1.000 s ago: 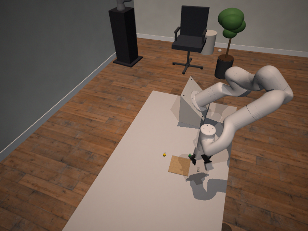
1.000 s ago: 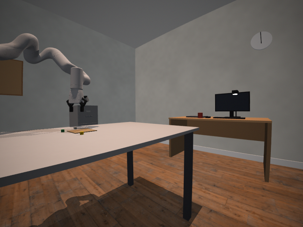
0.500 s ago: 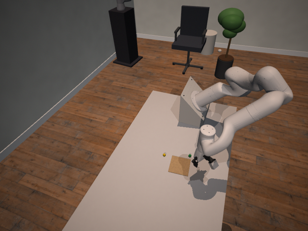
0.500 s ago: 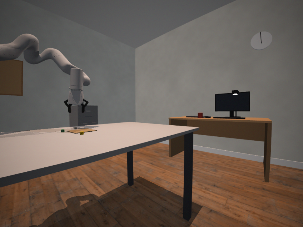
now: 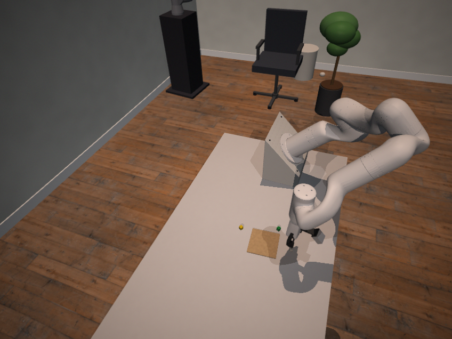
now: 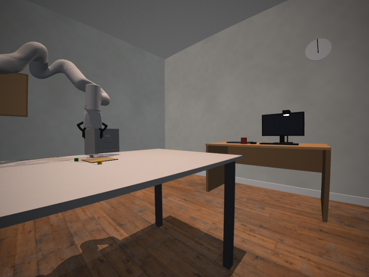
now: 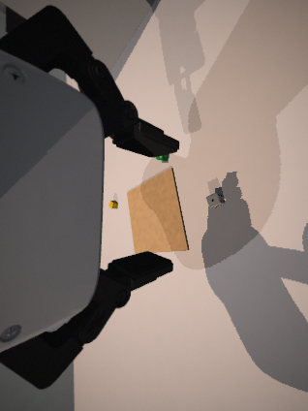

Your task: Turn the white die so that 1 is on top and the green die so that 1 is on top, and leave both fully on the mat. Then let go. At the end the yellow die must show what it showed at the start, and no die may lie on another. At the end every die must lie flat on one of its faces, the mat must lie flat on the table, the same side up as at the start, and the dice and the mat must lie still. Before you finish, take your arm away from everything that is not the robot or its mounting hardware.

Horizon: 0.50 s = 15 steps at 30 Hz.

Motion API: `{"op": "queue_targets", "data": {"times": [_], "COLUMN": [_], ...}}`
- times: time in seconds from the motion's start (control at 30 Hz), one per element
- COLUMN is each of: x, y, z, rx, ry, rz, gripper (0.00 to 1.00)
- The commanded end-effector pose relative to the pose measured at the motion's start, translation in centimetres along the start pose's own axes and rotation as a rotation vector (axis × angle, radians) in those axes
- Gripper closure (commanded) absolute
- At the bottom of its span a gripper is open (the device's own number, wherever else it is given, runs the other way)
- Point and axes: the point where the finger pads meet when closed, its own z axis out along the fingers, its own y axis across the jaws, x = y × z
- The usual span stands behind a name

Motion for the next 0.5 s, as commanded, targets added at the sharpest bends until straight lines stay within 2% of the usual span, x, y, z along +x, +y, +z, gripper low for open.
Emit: {"op": "queue_targets", "data": {"times": [0.0, 0.3, 0.37, 0.47], "x": [-0.01, -0.06, -0.06, -0.08], "y": [-0.01, -0.11, -0.11, -0.16], "z": [0.21, 0.59, 0.59, 0.78], "rx": [-0.014, -0.015, -0.015, -0.016], "ry": [0.010, 0.009, 0.009, 0.008], "rz": [-0.174, -0.407, -0.407, -0.520], "gripper": [0.00, 0.00, 0.00, 0.00]}}
